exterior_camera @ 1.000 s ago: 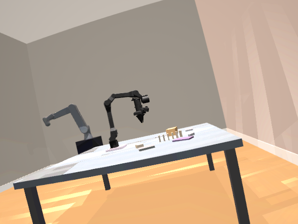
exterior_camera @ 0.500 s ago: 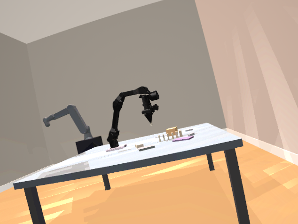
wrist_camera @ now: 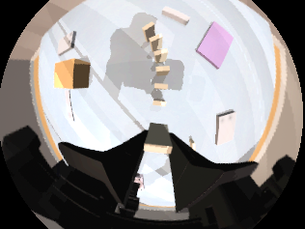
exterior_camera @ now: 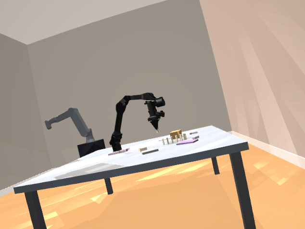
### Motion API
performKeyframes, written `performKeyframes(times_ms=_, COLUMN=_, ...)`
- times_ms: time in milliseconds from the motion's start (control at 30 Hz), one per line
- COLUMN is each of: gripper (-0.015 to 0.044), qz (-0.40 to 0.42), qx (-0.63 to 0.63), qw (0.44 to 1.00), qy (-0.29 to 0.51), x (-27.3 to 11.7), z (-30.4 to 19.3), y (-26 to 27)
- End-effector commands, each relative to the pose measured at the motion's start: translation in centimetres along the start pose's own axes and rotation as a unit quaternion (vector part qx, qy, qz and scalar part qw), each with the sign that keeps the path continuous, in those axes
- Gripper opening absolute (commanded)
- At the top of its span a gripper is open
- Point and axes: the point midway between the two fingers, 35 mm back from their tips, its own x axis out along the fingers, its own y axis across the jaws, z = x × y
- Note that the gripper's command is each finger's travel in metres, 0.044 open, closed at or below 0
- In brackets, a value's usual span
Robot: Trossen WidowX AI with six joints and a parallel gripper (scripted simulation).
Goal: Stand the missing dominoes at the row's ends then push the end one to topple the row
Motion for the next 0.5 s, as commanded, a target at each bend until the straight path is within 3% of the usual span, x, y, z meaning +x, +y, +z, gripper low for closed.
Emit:
performKeyframes(times_ms=0, gripper=0.0107, qz=0.0, qx=-0.002, qw=1.0, qy=0.006, x=1.8, z=-0.1, y=0.0)
performKeyframes(times_ms=467, gripper=0.0107, qz=0.0, qx=-0.002, qw=1.0, qy=0.006, x=7.4, z=-0.5, y=0.0)
